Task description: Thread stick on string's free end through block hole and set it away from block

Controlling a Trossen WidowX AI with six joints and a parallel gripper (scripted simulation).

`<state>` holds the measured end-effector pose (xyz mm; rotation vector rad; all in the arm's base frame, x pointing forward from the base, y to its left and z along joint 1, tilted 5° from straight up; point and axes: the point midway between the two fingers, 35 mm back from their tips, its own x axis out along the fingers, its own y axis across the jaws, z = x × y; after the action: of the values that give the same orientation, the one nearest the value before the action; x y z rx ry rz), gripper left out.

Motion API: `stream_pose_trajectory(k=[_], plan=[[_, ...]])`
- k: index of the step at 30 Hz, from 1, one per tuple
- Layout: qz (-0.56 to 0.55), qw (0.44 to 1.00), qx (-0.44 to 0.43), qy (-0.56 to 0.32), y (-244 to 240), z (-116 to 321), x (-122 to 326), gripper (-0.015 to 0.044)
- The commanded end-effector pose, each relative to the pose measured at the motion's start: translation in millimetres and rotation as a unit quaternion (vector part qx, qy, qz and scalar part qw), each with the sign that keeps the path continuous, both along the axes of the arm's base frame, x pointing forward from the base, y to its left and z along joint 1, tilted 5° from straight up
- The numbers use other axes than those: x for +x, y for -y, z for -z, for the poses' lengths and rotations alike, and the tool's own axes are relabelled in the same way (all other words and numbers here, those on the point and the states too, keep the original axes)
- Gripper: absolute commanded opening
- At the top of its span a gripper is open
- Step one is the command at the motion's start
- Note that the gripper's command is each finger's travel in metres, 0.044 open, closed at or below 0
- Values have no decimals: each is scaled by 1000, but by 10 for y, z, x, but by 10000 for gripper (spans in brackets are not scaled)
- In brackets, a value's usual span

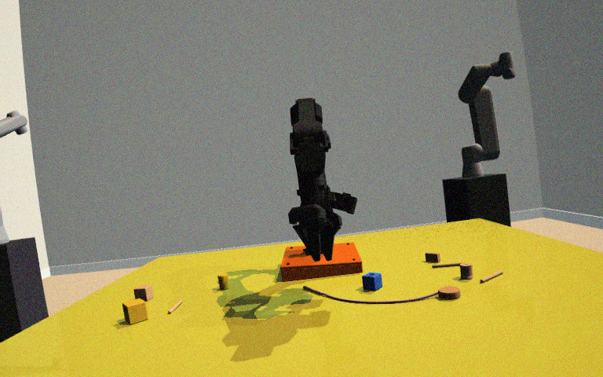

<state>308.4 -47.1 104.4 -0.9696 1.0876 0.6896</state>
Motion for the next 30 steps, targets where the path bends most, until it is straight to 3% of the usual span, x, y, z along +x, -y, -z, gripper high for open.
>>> stream_pose_trajectory(k=[1, 5, 21, 26, 30], plan=[[-176, 982, -29, -62, -590, 129, -69, 440], [-304, 946, -49, -106, -989, 216, -212, 440], [-302, 946, -48, -109, -1008, 218, -221, 440], [-98, 988, -2, -119, -1015, 190, -227, 440], [95, 987, 41, -124, -1021, 164, -234, 440]])
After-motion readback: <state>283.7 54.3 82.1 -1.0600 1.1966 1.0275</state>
